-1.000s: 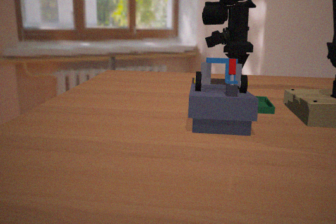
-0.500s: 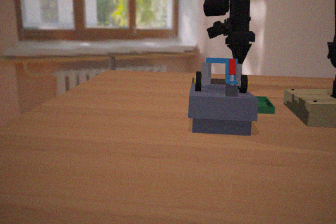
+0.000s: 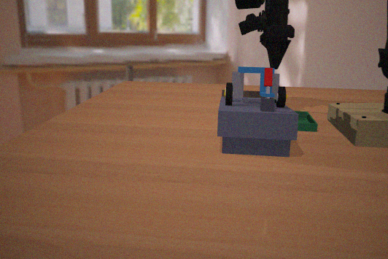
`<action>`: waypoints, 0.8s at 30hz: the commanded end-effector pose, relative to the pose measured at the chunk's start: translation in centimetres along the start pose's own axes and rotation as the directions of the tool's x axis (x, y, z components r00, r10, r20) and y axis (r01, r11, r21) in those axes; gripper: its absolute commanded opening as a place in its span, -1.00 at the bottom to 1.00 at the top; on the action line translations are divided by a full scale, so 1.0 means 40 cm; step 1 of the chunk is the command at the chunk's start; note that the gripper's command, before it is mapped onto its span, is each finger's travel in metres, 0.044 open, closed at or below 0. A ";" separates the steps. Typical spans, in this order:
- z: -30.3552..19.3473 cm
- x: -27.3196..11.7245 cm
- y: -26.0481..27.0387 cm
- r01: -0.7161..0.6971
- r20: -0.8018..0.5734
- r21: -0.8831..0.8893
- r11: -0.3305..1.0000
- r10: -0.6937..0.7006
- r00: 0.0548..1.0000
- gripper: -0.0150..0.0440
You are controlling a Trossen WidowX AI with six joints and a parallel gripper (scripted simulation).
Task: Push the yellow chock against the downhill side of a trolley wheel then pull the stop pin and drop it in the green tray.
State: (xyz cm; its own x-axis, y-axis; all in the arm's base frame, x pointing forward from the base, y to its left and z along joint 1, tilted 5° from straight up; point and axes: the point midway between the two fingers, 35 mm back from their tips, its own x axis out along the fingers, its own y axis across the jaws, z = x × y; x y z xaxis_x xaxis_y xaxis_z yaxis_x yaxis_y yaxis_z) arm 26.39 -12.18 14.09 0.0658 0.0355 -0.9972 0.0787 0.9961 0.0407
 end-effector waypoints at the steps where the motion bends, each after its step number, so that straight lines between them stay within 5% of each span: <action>1: 0.011 -0.003 0.000 -0.007 0.023 0.052 0.999 0.006 1.000 0.24; 10: 0.075 -0.043 0.021 -0.072 0.143 0.318 0.945 0.027 0.989 0.15; 24: 0.115 -0.061 0.186 -0.157 0.127 0.691 0.705 0.096 0.987 0.15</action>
State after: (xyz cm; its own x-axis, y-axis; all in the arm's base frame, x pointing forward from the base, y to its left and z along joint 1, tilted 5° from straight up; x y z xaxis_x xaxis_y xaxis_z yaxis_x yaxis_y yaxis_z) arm 30.94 -6.74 16.72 0.2009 0.0996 -0.9745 0.6619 0.7196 0.2100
